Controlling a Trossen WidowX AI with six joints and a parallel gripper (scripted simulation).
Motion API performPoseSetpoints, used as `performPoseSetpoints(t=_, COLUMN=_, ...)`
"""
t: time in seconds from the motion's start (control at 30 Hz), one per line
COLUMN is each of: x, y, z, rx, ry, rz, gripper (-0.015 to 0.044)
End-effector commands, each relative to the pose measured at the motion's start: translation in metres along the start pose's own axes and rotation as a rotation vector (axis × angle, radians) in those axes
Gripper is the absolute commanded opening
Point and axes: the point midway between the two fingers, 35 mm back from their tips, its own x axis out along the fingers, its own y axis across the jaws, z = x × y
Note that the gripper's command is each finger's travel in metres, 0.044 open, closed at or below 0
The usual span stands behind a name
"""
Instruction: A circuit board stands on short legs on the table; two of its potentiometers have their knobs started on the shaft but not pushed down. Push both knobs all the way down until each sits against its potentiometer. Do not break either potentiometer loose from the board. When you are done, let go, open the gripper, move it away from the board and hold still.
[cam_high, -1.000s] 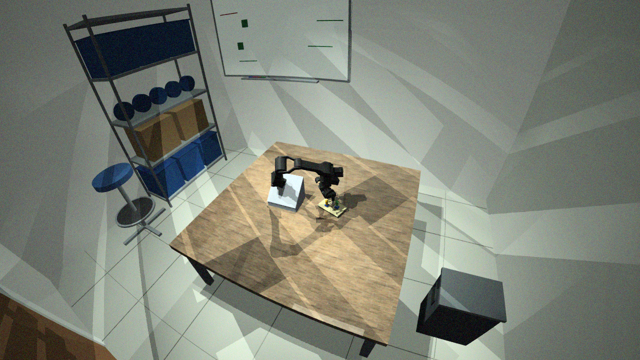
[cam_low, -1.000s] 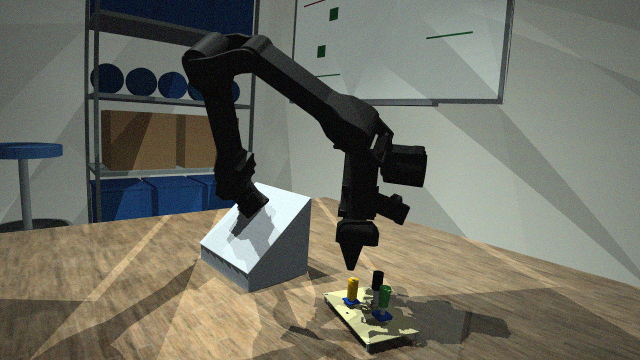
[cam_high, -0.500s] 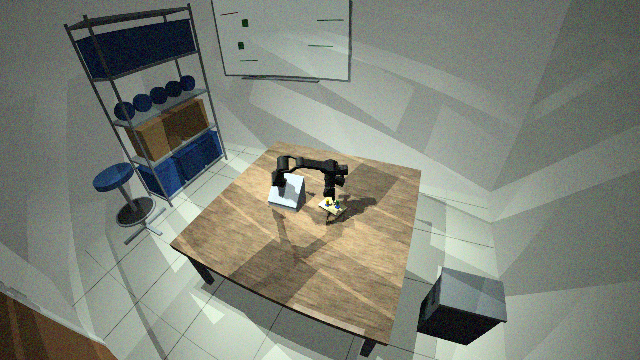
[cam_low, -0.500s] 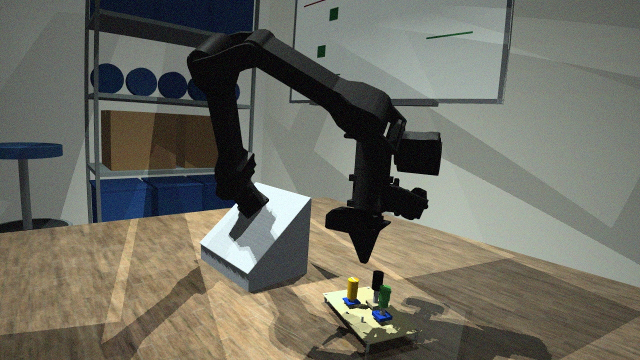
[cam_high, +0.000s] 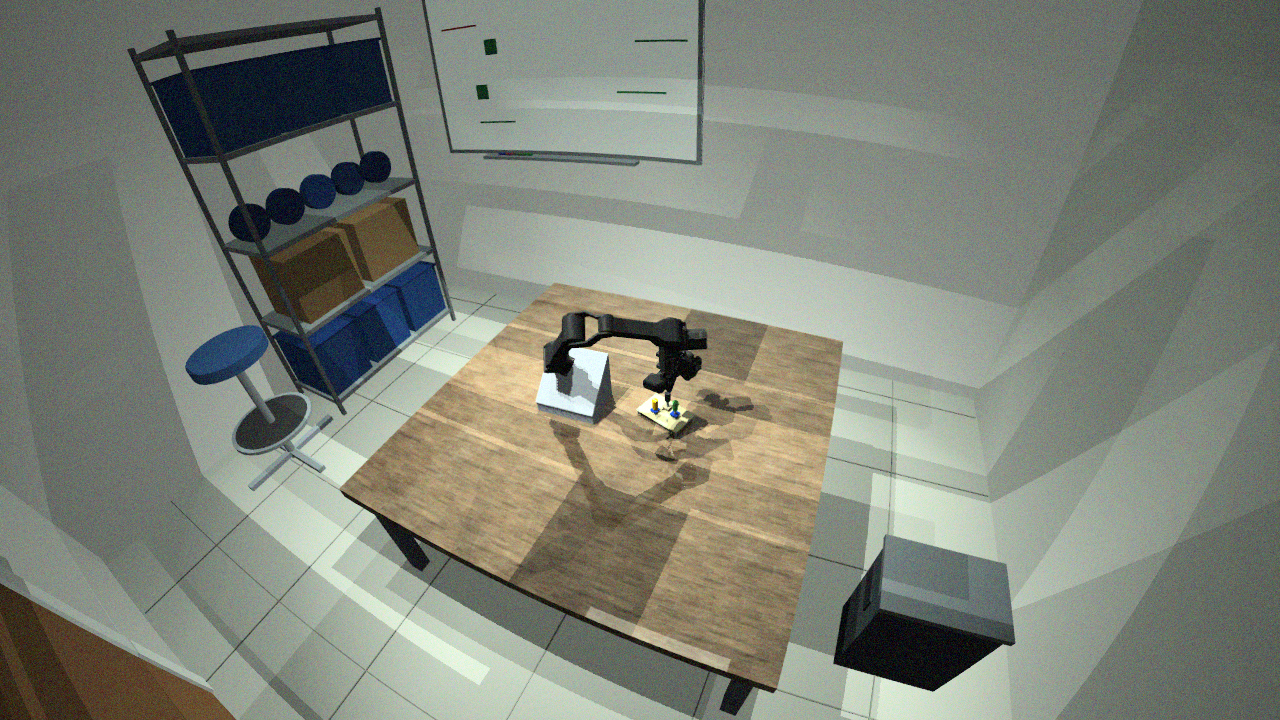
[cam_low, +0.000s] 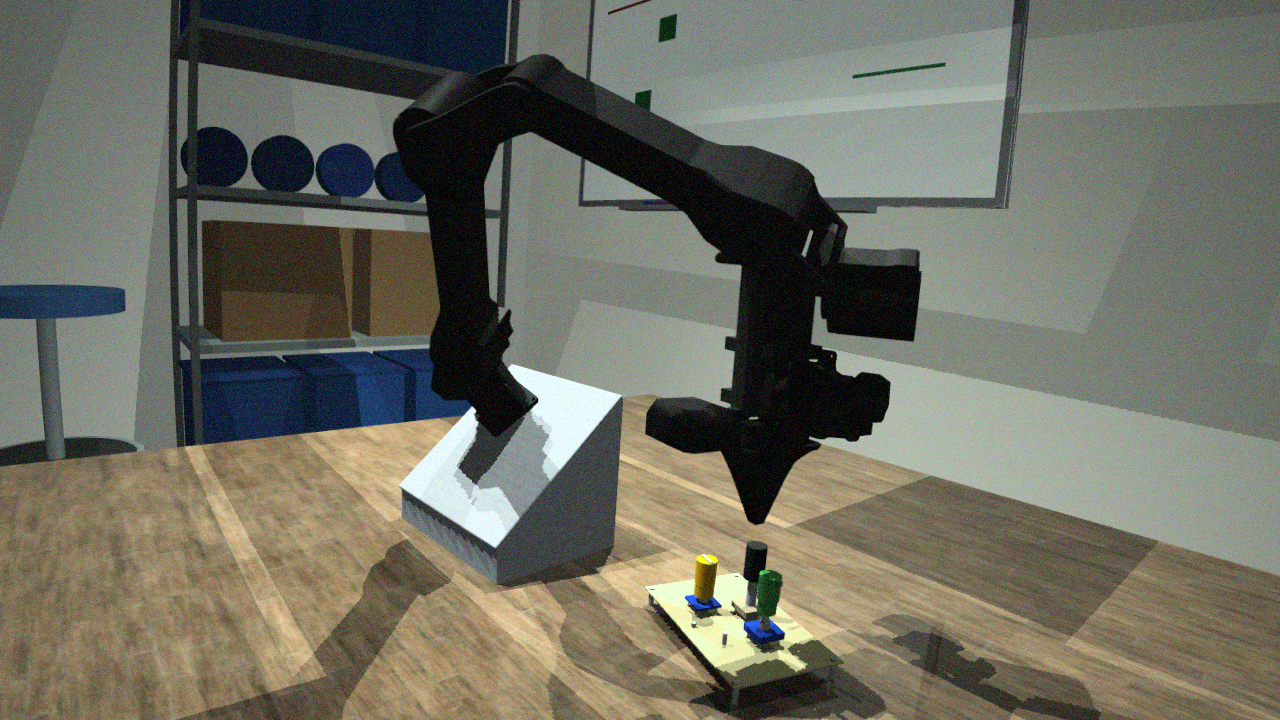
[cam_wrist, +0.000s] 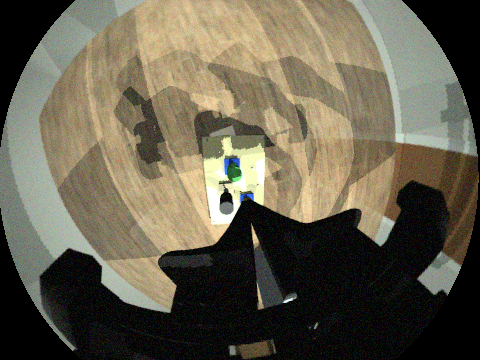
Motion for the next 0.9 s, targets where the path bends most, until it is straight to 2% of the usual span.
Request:
performPoseSetpoints(t=0.0, x=-0.001, y=0.003, z=0.005, rx=0.113, ry=0.01, rz=0.002, gripper=0.0)
performPoseSetpoints(t=0.3, x=-0.007, y=0.005, z=0.019, rx=0.4, ry=0.016, rz=0.004, gripper=0.0)
performPoseSetpoints(t=0.43, x=-0.005, y=0.005, z=0.02, rx=0.405, ry=0.016, rz=0.004, gripper=0.0)
performPoseSetpoints(t=0.53, x=0.012, y=0.005, z=0.019, rx=0.405, ry=0.015, rz=0.003, gripper=0.0)
performPoseSetpoints(t=0.87, x=0.018, y=0.005, z=0.019, rx=0.405, ry=0.015, rz=0.003, gripper=0.0)
